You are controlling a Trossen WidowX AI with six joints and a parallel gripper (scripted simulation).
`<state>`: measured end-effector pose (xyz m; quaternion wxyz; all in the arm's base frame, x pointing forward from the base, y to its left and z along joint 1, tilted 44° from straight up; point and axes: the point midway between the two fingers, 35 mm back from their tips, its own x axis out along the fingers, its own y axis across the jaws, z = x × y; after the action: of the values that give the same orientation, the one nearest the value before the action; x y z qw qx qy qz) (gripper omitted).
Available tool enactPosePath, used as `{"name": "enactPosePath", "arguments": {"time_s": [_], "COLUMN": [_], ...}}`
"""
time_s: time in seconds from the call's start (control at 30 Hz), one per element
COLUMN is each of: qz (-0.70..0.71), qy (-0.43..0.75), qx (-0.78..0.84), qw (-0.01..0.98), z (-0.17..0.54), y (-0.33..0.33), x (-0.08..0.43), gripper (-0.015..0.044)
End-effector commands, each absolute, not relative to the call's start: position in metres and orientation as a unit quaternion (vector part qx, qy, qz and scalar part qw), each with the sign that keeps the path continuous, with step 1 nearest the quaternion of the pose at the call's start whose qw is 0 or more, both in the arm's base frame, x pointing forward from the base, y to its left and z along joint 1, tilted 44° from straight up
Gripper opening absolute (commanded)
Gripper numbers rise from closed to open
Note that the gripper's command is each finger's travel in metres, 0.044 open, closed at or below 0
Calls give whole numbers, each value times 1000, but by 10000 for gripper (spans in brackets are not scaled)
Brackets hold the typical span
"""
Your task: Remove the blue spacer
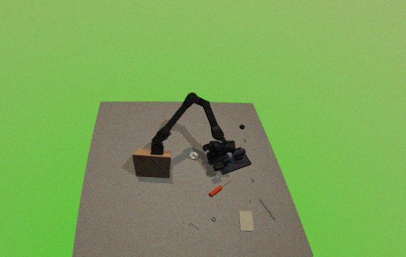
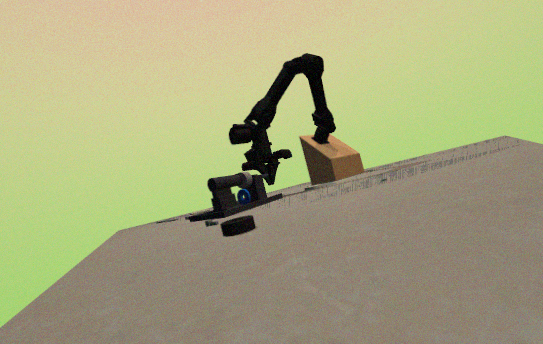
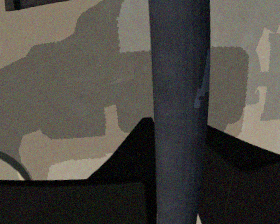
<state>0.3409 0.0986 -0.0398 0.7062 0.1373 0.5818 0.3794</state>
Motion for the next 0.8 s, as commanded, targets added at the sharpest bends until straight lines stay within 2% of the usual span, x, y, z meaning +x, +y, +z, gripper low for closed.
{"name": "enactPosePath", "arguments": {"time_s": [0.0,0.77], "qz": [380,381], "qy": [581,581], "qx": [136,136], "qw": [706,706], "z": [-40,-37], "y": [99,101], "x": [343,351], "gripper": [0,0]}}
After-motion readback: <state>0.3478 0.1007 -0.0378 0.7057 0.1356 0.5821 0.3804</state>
